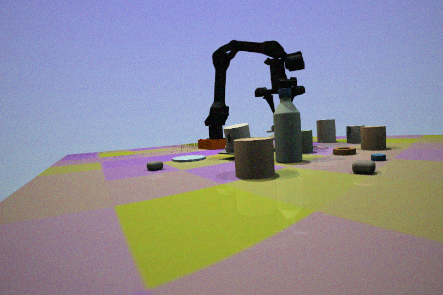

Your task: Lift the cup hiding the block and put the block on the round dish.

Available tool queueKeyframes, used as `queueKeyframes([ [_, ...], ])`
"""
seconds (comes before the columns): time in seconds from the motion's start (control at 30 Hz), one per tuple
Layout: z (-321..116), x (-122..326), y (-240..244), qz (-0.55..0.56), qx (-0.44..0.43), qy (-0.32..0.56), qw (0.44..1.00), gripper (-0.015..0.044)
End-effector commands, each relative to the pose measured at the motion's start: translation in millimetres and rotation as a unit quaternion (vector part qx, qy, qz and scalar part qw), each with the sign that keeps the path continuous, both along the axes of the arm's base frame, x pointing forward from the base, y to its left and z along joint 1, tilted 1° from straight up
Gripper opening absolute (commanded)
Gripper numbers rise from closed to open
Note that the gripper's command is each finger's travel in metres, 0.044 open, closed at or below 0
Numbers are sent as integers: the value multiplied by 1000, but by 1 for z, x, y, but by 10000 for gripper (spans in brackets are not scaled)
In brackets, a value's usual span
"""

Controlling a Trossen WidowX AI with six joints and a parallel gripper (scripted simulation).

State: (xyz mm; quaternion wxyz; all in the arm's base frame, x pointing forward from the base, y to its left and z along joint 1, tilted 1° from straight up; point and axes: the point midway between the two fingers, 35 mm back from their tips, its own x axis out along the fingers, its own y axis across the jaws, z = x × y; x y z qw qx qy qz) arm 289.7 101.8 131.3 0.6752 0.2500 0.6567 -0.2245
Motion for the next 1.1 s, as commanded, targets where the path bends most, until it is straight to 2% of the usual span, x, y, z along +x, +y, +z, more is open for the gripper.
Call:
queueKeyframes([
  [0.0,-8,-1,0,3,1,2,1000,260],
  [0.87,-45,0,1,3,1,2,1000,260],
  [1.0,-45,0,1,3,1,2,1000,155],
  [1.07,-45,0,1,3,1,2,1000,142],
])
